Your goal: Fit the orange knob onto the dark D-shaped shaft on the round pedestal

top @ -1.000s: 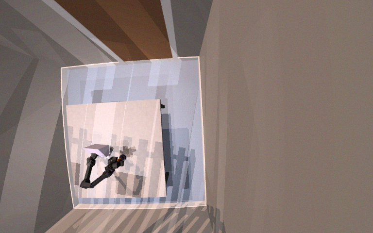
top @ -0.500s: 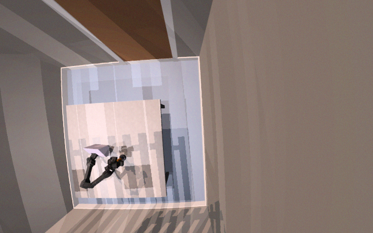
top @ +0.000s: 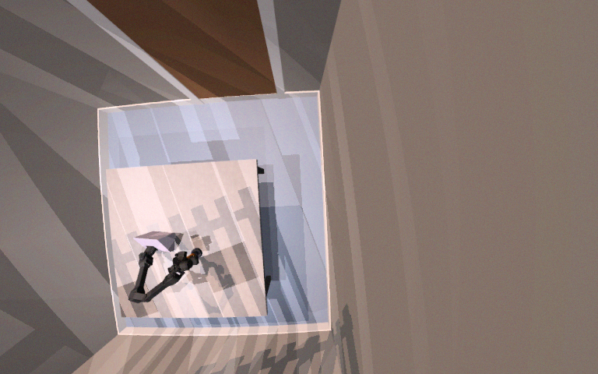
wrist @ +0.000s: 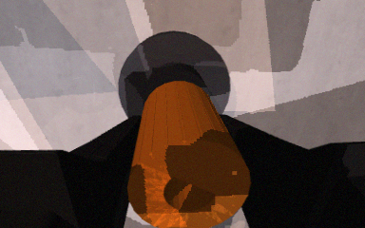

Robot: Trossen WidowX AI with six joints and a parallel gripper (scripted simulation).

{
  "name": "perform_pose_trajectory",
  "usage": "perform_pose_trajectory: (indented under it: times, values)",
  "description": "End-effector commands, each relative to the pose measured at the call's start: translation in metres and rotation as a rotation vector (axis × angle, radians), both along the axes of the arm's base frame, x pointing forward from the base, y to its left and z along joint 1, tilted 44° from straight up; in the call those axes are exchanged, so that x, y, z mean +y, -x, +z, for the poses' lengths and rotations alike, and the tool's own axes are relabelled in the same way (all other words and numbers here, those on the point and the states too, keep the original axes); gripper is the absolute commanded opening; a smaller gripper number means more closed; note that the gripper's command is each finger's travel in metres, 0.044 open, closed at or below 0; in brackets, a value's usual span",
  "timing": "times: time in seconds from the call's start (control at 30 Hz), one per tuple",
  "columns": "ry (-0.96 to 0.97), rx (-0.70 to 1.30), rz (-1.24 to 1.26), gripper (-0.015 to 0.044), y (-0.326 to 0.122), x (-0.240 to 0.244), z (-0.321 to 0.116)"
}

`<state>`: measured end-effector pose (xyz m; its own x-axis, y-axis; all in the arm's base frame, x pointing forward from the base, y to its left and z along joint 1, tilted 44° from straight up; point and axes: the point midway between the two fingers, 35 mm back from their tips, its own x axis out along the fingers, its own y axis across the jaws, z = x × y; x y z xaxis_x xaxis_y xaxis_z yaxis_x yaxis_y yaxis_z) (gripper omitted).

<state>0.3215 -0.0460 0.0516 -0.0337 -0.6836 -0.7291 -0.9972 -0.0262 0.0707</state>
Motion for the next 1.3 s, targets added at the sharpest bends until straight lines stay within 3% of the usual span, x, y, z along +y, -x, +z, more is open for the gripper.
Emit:
perform_pose_trajectory:
  times: [0.0,0.57,0.83,1.27]
  values:
    - [0.001,0.005,0.006,0.0,-0.0002,-0.0002,-0.0002]
    - [0.001,0.005,0.006,0.0,-0.0002,0.0022,0.003]
    - [-0.006,0.143,0.154,0.0,-0.0003,0.0011,0.0017]
    - [-0.006,0.148,0.159,0.0,-0.0002,-0.0003,-0.0002]
